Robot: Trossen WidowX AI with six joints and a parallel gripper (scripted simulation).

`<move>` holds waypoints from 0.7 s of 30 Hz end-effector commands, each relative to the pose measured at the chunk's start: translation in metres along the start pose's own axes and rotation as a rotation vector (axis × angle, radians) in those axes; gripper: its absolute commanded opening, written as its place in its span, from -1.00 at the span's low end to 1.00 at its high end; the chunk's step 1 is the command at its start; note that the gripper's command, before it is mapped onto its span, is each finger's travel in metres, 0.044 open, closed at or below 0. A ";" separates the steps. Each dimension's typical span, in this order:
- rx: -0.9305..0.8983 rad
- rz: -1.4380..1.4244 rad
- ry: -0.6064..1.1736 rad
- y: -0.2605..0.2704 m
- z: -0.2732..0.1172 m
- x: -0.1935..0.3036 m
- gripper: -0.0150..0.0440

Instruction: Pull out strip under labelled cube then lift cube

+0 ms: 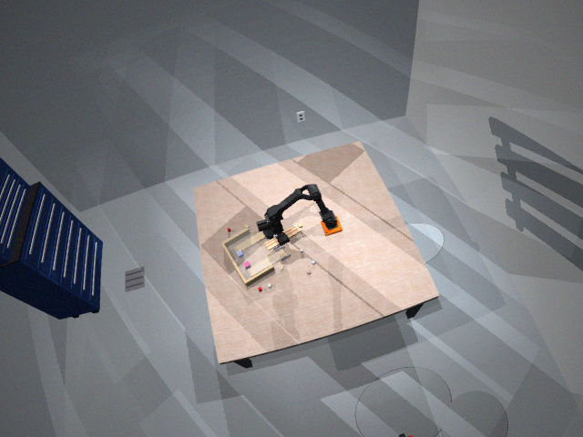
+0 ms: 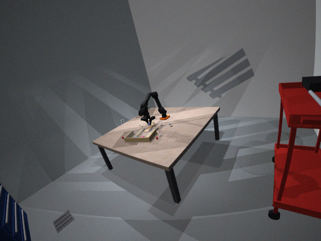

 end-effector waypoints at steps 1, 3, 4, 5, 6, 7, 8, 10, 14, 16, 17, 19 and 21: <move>0.007 0.005 -0.004 0.003 -0.001 0.014 -0.49; 0.007 0.005 -0.004 0.004 0.000 0.021 -0.49; 0.007 0.005 -0.004 0.005 0.000 0.023 -0.49; 0.007 0.005 -0.004 0.005 0.000 0.023 -0.49; 0.007 0.005 -0.004 0.005 -0.001 0.023 -0.49; 0.008 0.005 -0.004 0.005 -0.004 0.023 -0.49; 0.008 0.005 -0.005 0.005 -0.008 0.023 -0.49; 0.009 0.005 -0.006 0.005 -0.019 0.023 -0.49; 0.007 0.005 -0.004 0.005 -0.036 0.023 -0.49; 0.007 0.005 -0.004 0.005 -0.036 0.023 -0.49; 0.007 0.005 -0.004 0.005 -0.036 0.023 -0.49; 0.007 0.005 -0.004 0.005 -0.036 0.023 -0.49; 0.007 0.005 -0.004 0.005 -0.036 0.023 -0.49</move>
Point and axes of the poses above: the point midway between the two fingers, 35 mm back from their tips, its own z axis out along the fingers, its own y axis across the jaws, x = y × z, the point moved 2 cm from there along -z, back along the fingers, and after that the axes turned 4 degrees about -z, right-handed, at the moved point
